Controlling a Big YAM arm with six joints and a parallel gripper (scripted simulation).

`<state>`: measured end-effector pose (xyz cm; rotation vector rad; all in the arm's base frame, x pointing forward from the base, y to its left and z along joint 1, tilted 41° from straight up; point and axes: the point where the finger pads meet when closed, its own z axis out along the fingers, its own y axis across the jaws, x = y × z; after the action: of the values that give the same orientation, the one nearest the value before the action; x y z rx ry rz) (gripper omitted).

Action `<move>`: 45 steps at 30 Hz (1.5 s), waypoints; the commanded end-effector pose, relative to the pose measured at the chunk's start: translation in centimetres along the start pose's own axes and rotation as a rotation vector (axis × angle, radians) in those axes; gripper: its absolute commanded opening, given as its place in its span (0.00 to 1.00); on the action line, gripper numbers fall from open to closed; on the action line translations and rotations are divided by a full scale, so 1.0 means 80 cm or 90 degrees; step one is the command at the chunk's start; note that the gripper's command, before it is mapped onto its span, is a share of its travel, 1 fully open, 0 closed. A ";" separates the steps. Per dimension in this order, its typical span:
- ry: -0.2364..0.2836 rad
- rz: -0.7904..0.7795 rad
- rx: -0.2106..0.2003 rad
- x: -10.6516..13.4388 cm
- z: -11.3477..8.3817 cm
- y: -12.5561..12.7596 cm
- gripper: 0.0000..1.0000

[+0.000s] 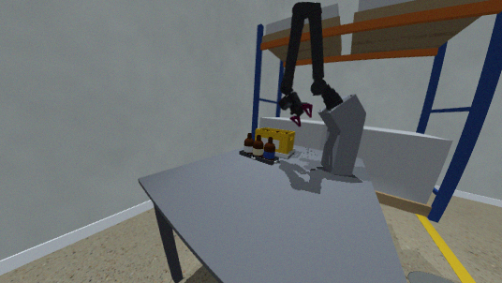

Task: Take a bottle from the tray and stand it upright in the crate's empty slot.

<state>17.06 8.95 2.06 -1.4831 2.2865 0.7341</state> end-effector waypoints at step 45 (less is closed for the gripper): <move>-0.081 0.098 0.425 0.060 -0.220 -0.374 0.00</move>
<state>42.42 -15.45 5.69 -0.9207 2.2574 0.0660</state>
